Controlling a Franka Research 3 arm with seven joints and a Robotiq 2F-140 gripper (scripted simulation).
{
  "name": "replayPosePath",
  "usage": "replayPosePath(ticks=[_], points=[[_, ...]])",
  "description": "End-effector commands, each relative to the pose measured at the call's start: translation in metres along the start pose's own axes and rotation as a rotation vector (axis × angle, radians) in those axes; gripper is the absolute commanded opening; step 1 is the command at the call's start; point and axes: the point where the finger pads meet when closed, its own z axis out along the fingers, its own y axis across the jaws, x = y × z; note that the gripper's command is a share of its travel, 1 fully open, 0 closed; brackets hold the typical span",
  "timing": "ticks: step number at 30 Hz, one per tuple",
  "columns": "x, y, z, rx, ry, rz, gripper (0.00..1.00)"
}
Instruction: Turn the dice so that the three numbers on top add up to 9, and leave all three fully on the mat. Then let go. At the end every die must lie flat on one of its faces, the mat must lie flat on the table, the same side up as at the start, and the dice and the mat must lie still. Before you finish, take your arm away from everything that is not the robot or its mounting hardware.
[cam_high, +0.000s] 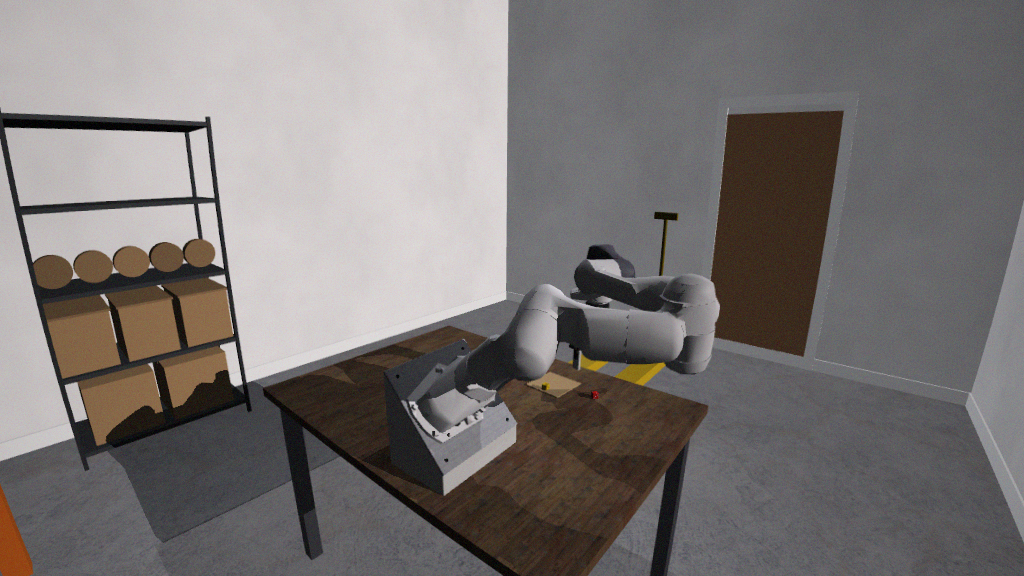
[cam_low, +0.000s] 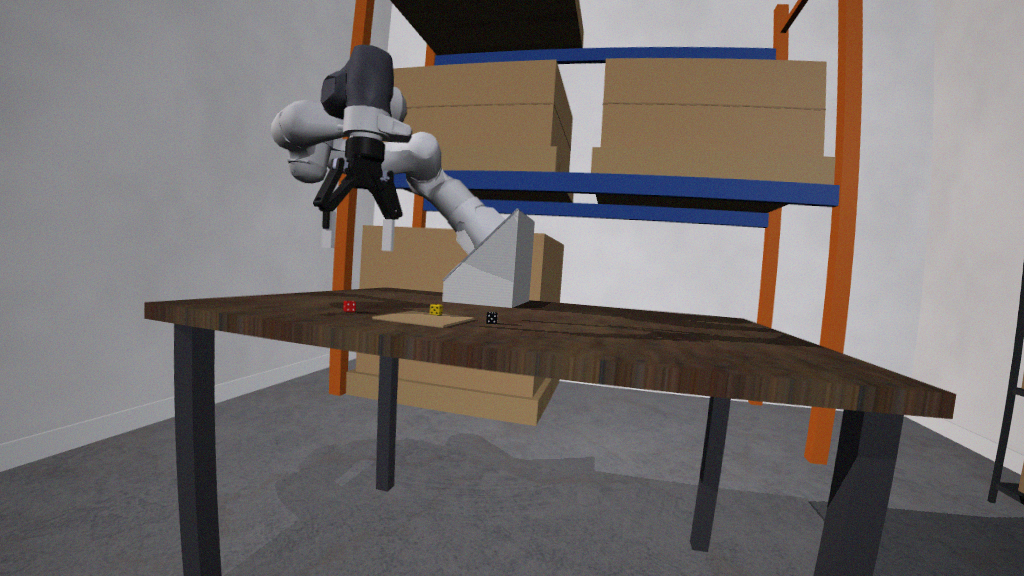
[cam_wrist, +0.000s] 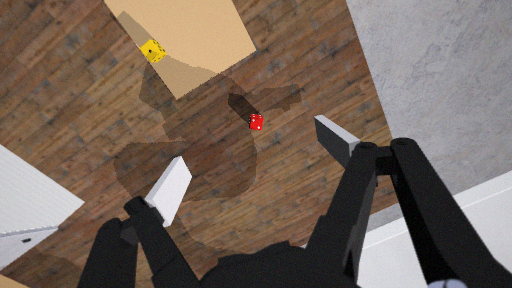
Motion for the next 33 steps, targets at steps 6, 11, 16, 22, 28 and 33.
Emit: replayPosePath(ticks=[6, 11, 16, 22, 28, 33], points=[[0.0023, -0.0013, 0.0014, -0.008, -0.003, 0.254, 1.00], [0.0024, -0.0016, 0.0019, -0.008, -0.004, 0.290, 1.00], [0.0028, -0.0025, 0.0037, -0.007, -0.005, 0.409, 1.00], [0.0030, -0.0032, 0.0051, -0.007, -0.007, 0.506, 1.00], [0.0031, -0.0036, 0.0060, -0.007, -0.007, 0.571, 1.00], [0.0032, -0.0042, 0.0075, -0.008, -0.009, 0.680, 1.00]])
